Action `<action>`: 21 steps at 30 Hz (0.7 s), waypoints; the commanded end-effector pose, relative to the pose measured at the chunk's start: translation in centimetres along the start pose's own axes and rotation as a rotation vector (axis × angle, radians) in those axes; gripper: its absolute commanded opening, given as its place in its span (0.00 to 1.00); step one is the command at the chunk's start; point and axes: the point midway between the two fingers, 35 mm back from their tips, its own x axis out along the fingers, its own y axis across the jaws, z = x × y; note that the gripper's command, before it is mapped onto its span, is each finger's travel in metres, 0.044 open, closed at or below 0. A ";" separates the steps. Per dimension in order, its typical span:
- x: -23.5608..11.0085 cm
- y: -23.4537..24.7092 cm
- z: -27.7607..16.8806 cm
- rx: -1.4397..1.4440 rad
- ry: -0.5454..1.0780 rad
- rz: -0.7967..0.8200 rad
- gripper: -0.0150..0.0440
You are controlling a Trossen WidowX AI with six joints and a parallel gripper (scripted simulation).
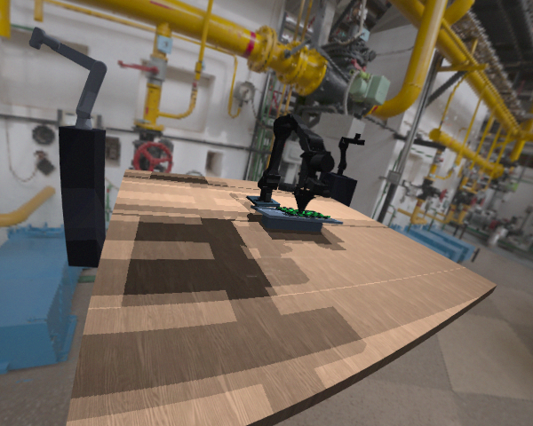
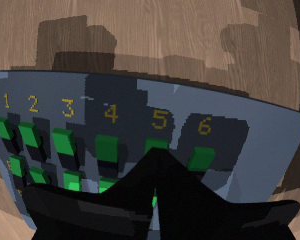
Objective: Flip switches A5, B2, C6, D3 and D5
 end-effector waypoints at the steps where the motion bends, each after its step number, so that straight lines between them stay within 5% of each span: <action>1: -1.4 0.0 0.1 -0.001 -0.005 0.001 0.25; 5: -6.4 0.1 -0.2 -0.004 -0.022 0.007 0.25; 10: -6.4 0.3 -0.3 -0.004 -0.021 0.007 0.25; 17: -6.4 8.4 -3.8 -0.003 -0.018 0.013 0.25; 21: -6.4 9.1 -4.3 -0.003 -0.018 0.014 0.25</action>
